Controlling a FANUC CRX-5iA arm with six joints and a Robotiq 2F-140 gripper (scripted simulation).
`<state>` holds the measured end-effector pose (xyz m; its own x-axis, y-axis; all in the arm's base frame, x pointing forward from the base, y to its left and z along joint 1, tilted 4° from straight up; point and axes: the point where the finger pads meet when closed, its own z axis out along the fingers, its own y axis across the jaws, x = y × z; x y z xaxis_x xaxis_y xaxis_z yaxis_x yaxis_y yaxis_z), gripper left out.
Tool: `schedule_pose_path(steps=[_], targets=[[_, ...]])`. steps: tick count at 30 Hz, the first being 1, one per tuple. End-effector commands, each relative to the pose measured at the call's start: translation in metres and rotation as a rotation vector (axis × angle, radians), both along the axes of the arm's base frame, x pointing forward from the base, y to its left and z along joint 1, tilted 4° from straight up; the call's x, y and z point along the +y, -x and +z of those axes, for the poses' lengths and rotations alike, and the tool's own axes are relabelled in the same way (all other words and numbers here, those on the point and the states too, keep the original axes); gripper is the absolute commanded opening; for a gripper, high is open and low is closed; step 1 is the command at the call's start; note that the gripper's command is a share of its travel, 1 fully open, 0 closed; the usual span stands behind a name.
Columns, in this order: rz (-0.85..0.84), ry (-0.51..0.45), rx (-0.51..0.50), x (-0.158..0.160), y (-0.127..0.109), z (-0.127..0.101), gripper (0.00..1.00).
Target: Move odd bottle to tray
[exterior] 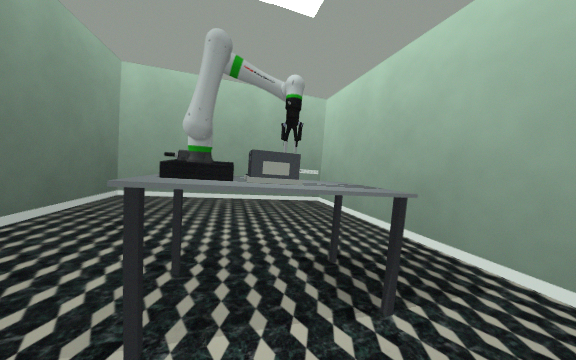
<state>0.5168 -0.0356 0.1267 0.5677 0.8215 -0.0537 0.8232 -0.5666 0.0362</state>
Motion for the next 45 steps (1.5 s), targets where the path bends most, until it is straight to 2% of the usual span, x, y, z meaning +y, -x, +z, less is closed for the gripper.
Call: schedule_pose_path(steps=[1,25,45], targets=[[0.0,0.0,-0.002,0.0,-0.001,0.001,0.44],[0.0,0.0,-0.002,0.0,-0.001,-0.001,0.44],[0.0,0.0,-0.002,-0.001,-0.001,-0.017,0.44]])
